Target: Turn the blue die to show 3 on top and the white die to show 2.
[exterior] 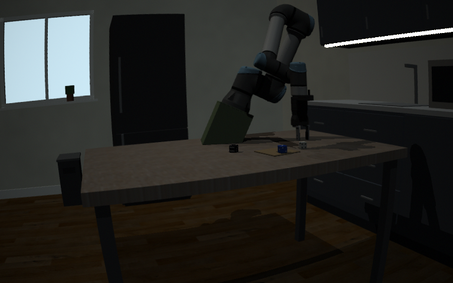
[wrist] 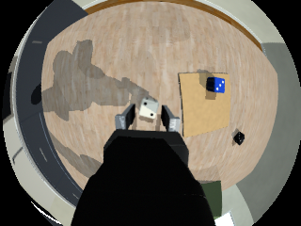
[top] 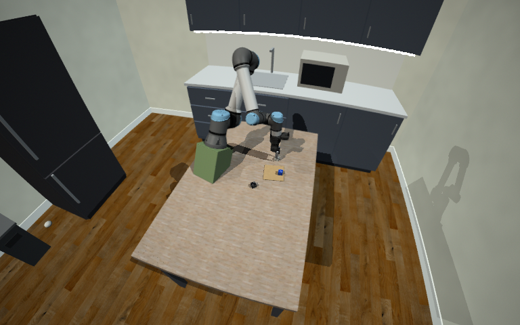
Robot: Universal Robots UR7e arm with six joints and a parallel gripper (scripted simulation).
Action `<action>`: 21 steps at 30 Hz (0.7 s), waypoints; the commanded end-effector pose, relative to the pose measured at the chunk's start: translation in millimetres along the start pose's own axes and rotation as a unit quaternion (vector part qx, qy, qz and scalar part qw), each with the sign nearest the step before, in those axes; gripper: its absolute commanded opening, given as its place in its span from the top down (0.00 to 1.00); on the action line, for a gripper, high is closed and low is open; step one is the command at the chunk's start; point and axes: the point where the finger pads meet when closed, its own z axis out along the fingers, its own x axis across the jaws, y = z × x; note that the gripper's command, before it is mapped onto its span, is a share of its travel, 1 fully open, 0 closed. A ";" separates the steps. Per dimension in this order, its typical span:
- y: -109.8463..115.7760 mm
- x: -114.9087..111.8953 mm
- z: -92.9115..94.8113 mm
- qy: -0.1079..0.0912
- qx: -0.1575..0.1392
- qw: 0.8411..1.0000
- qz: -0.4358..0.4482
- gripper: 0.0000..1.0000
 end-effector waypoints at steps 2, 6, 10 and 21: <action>-1.0 -0.5 0.6 0.000 0.000 1.000 -0.001 0.13; -1.0 -0.5 2.0 0.000 0.000 1.000 -0.001 0.13; -1.0 -0.5 7.6 0.000 0.000 1.000 -0.001 0.13; -1.0 -0.5 28.5 0.000 0.000 1.000 -0.001 0.13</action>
